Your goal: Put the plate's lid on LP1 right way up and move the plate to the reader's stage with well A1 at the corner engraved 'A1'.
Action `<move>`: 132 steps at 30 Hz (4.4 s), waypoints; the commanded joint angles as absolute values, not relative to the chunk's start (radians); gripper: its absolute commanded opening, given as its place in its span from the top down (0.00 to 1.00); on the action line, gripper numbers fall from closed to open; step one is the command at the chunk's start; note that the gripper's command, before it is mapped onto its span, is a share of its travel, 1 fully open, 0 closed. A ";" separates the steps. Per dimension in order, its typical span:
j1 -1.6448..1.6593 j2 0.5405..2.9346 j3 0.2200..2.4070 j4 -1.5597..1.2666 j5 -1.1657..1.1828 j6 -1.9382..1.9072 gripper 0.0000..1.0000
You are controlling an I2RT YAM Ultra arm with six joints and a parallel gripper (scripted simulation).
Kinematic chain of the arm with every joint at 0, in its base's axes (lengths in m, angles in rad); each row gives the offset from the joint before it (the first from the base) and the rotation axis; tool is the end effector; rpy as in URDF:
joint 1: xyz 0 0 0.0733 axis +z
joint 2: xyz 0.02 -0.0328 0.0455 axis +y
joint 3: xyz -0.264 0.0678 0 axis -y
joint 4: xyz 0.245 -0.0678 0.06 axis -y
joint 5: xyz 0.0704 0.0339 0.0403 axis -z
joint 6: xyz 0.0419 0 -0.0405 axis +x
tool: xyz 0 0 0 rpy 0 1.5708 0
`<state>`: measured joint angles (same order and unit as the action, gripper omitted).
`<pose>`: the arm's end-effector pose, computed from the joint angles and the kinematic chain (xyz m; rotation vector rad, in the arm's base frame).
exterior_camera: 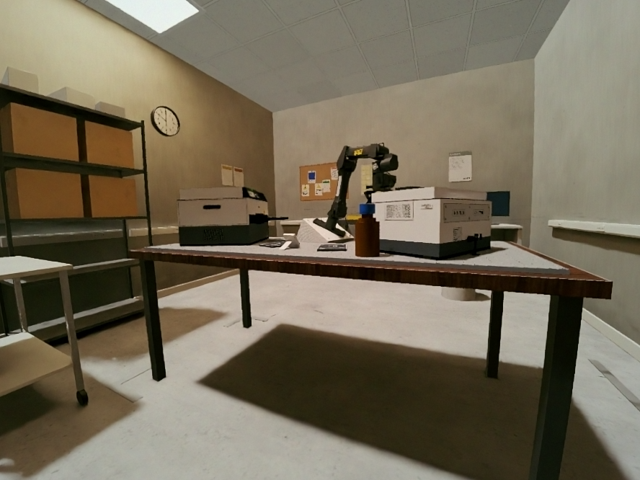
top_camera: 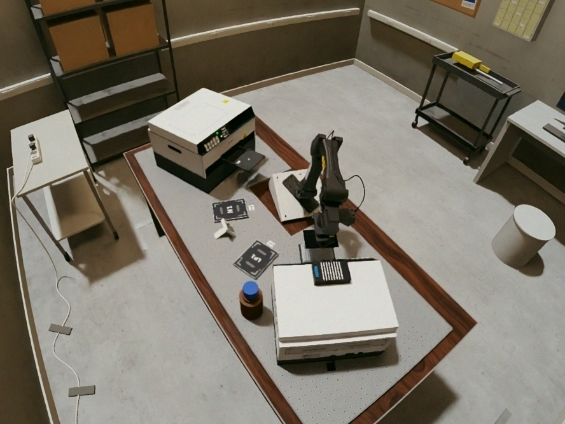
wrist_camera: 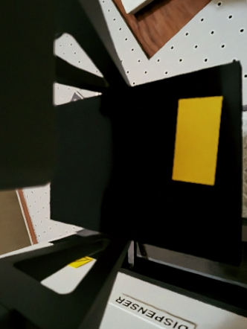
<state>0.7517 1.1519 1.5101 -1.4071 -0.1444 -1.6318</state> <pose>0.1242 0.1258 0.4050 -2.4404 0.9179 -0.1260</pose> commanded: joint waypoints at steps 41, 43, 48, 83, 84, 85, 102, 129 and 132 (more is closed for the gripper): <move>0.568 1.211 1.553 -1.400 -0.227 -1.517 0.15; 0.554 1.244 1.552 -1.384 -0.229 -1.501 0.15; 0.517 1.262 1.504 -1.364 -0.244 -1.488 0.15; 0.411 1.288 1.540 -1.358 -0.286 -1.245 0.15; 0.401 1.316 1.539 -1.343 -0.288 -1.241 0.15; 0.391 1.332 1.538 -1.330 -0.291 -1.238 0.15; 0.307 1.345 1.507 -1.308 -0.323 -1.146 0.15; 0.203 1.405 1.505 -1.283 -0.364 -0.959 0.15; 0.202 1.404 1.524 -1.285 -0.366 -0.926 0.15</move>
<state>0.2192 1.4326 1.4986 -1.2968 -0.3435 -0.9730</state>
